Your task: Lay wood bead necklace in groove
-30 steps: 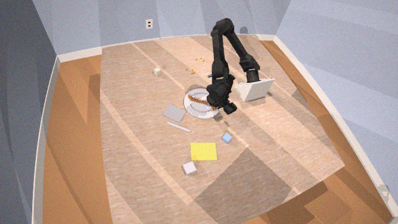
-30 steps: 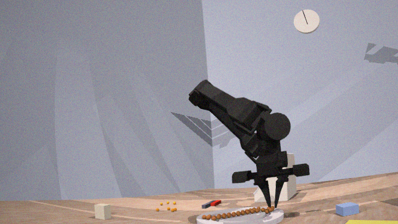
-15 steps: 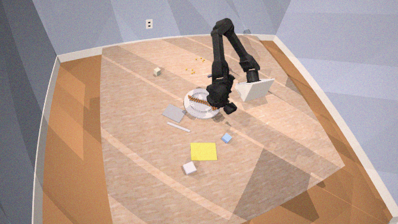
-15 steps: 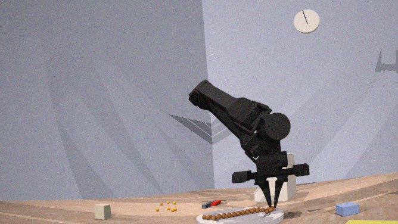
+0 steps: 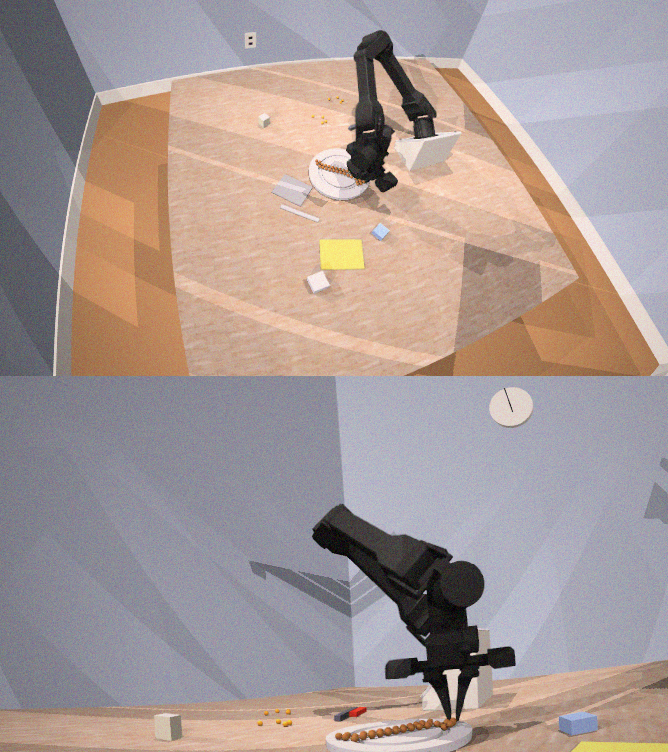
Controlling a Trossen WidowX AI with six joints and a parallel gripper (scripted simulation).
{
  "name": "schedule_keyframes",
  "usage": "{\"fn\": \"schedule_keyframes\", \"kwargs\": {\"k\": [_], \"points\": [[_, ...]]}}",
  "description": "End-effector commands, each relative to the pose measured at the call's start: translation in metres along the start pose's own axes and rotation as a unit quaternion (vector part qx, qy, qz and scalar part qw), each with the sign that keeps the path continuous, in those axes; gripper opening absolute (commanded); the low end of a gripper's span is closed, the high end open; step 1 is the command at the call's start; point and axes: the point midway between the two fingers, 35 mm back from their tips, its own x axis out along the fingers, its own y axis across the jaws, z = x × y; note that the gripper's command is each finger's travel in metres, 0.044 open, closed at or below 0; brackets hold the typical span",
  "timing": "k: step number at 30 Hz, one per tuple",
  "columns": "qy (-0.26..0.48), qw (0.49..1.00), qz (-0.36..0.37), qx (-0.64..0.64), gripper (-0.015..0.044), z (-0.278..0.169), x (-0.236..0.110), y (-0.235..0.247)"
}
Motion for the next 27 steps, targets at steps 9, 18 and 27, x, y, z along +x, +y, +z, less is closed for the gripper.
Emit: {"fn": "schedule_keyframes", "kwargs": {"k": [9,18,27], "points": [[0.001,1.000,-0.002,-0.003,0.0000,-0.002,-0.006,0.000],[0.001,1.000,-0.002,-0.004,0.0000,0.009,-0.006,-0.002],[0.001,1.000,-0.002,-0.003,0.0000,0.034,-0.006,-0.007]]}}
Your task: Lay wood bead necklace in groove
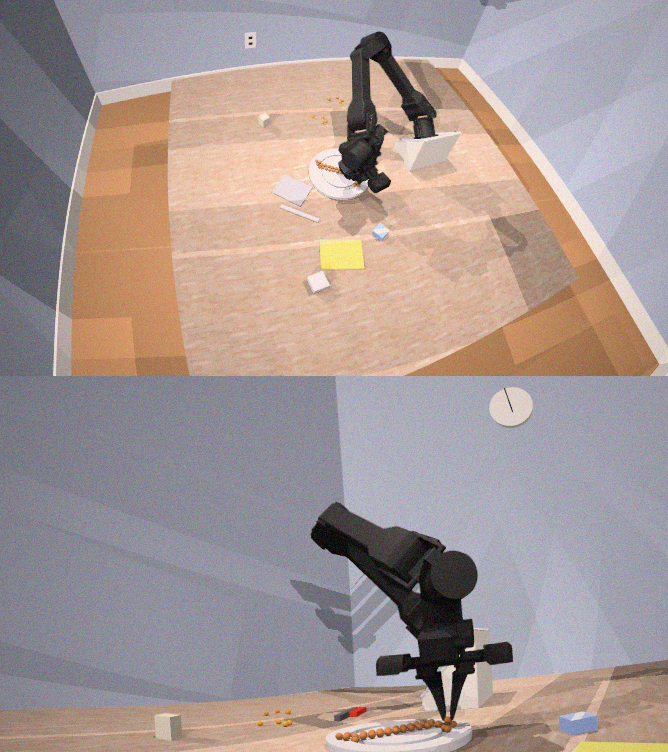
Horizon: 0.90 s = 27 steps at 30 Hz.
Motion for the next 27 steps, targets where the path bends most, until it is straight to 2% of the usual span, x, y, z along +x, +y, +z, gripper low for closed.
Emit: {"fn": "schedule_keyframes", "kwargs": {"k": [1,27], "points": [[0.002,1.000,-0.002,-0.002,0.0000,0.0083,0.0013,-0.0022],[0.002,1.000,-0.002,-0.002,0.0000,0.0083,0.0089,-0.0023]]}}
